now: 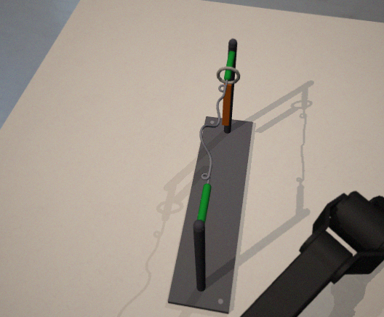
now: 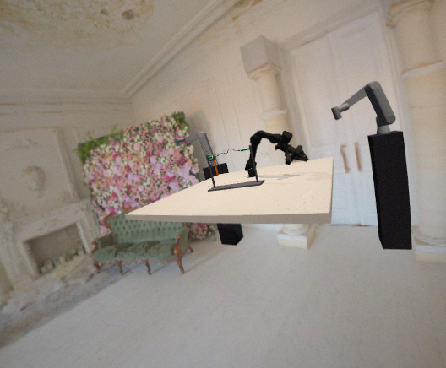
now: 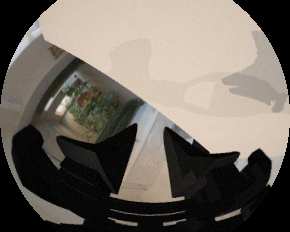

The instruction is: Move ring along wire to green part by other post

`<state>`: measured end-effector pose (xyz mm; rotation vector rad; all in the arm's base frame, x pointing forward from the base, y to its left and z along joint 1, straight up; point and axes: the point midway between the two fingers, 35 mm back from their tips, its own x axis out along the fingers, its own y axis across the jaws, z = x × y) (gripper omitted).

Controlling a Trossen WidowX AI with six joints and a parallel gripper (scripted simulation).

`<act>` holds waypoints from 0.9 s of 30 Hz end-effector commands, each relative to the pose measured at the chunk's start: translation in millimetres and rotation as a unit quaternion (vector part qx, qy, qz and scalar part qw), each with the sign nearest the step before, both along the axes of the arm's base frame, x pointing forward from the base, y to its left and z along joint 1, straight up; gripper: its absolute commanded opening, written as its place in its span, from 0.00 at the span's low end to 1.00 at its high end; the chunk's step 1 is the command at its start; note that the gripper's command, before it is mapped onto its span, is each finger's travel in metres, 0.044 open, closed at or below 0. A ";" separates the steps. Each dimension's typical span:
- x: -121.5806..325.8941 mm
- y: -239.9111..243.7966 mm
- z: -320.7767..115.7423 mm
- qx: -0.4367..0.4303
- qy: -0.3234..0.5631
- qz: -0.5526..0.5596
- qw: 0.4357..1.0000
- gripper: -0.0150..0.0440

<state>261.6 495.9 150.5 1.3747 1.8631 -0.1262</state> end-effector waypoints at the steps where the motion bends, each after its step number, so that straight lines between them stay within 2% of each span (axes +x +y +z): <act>1: 53.6 -37.2 19.9 0.029 -0.071 -0.015 0.997 0.53; 14: 185.7 -190.3 64.5 0.038 -0.304 -0.073 0.949 0.53; 21: 226.5 -287.6 87.1 -0.002 -0.426 -0.100 0.899 0.53; 27: 243.6 -374.4 105.6 -0.060 -0.519 -0.118 0.844 0.53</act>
